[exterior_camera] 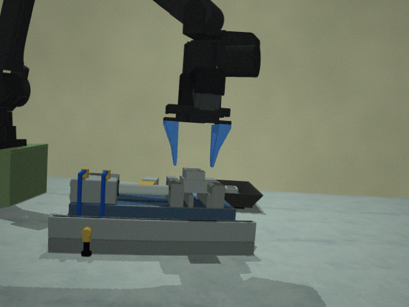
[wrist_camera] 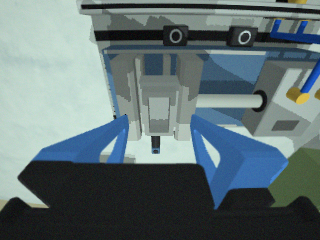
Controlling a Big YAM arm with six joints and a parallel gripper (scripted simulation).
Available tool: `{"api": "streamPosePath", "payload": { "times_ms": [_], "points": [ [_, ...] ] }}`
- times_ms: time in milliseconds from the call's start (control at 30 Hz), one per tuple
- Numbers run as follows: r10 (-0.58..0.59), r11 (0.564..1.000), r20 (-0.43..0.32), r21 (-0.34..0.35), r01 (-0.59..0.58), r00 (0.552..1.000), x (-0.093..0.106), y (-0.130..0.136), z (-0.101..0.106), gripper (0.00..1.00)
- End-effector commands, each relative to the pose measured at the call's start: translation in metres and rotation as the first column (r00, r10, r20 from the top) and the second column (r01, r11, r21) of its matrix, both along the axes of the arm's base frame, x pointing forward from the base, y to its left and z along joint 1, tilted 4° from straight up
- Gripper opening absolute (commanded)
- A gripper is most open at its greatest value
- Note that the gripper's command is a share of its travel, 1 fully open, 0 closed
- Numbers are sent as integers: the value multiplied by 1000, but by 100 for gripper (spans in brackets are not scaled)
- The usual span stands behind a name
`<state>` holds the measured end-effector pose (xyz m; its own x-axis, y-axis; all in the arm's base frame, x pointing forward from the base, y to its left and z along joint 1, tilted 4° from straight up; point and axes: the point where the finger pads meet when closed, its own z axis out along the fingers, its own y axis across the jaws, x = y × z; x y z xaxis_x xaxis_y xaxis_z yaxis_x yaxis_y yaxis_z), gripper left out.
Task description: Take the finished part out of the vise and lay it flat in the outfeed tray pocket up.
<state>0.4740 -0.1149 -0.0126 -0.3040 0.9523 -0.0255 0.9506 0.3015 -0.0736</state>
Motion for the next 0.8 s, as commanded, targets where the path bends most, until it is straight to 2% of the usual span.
{"api": "streamPosePath", "payload": {
  "times_ms": [0,767],
  "points": [
    [-4,1000,25,-5,4,1000,9,-9,2,64],
    [-4,1000,29,-6,4,1000,13,-10,3,64]
  ]
}}
